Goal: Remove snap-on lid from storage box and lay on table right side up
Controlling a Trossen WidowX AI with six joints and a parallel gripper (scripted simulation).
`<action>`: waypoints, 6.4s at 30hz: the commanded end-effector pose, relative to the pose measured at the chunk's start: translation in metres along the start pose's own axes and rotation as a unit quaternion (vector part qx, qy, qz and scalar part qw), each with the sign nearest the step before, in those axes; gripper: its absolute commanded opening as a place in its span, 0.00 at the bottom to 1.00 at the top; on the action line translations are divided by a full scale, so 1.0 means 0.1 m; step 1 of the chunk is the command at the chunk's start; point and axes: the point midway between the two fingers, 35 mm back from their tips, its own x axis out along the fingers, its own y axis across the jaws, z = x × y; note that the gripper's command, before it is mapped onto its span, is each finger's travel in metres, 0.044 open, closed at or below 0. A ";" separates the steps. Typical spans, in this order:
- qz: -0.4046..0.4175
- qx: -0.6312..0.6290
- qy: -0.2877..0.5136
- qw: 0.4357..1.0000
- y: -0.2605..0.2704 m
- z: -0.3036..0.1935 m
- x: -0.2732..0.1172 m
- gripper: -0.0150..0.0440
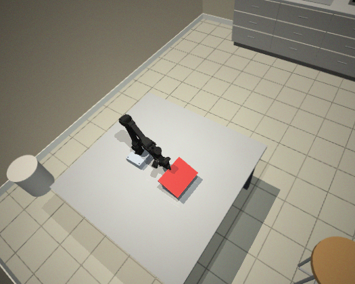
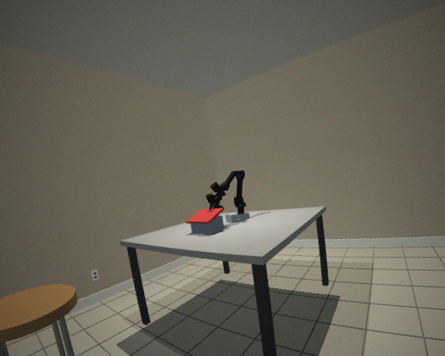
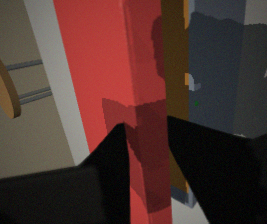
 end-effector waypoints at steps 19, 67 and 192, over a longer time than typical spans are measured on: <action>0.004 0.001 -0.001 1.000 0.36 0.00 -0.07 0.25; 0.005 0.001 -0.001 1.000 0.97 0.00 -0.32 0.25; 0.003 -0.006 -0.009 1.000 0.71 2.37 -0.58 0.25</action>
